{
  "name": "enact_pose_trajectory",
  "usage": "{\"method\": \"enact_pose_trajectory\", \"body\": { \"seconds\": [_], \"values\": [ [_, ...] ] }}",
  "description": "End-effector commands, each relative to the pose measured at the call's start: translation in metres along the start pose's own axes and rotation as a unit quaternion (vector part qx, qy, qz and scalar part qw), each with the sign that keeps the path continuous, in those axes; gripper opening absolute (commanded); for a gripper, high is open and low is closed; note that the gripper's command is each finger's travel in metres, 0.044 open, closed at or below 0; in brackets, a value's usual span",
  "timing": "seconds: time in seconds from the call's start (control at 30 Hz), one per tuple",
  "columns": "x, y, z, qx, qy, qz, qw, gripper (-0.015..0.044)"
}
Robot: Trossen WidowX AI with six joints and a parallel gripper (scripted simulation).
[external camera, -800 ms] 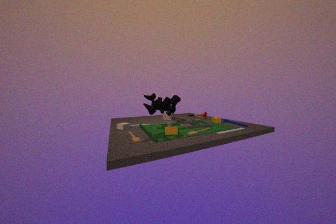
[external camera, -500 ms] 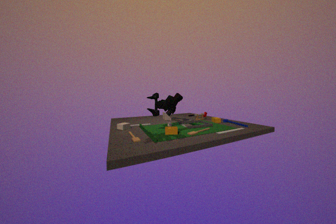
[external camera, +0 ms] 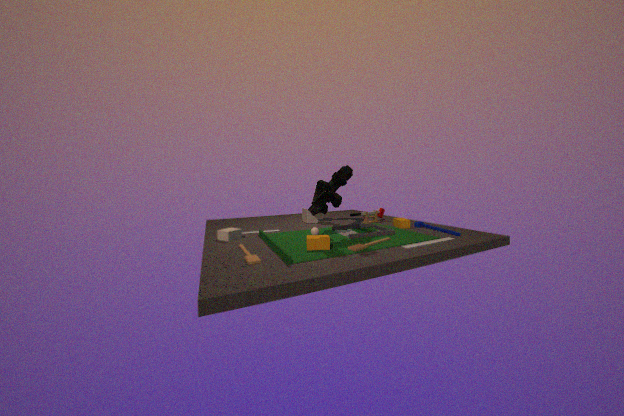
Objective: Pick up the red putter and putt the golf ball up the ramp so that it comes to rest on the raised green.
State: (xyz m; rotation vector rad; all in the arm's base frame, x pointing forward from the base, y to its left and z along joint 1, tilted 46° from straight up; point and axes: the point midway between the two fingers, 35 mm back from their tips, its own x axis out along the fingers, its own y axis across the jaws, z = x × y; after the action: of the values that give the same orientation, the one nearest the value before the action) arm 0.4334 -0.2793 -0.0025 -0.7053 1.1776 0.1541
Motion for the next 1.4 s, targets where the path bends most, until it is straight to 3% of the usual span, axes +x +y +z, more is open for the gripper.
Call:
{"method": "enact_pose_trajectory", "body": {
  "seconds": [0.0, 0.37, 0.73, 1.37],
  "values": [
    [-0.043, 0.042, 0.024, -0.087, -0.059, 0.085, 0.991, 0.044],
    [-0.19, 0.162, 0.061, -0.252, -0.265, 0.269, 0.891, 0.044],
    [-0.345, 0.253, 0.071, -0.29, -0.479, 0.339, 0.756, 0.044],
    [-0.33, 0.272, 0.085, -0.282, -0.477, 0.356, 0.752, 0.044]
  ]
}}
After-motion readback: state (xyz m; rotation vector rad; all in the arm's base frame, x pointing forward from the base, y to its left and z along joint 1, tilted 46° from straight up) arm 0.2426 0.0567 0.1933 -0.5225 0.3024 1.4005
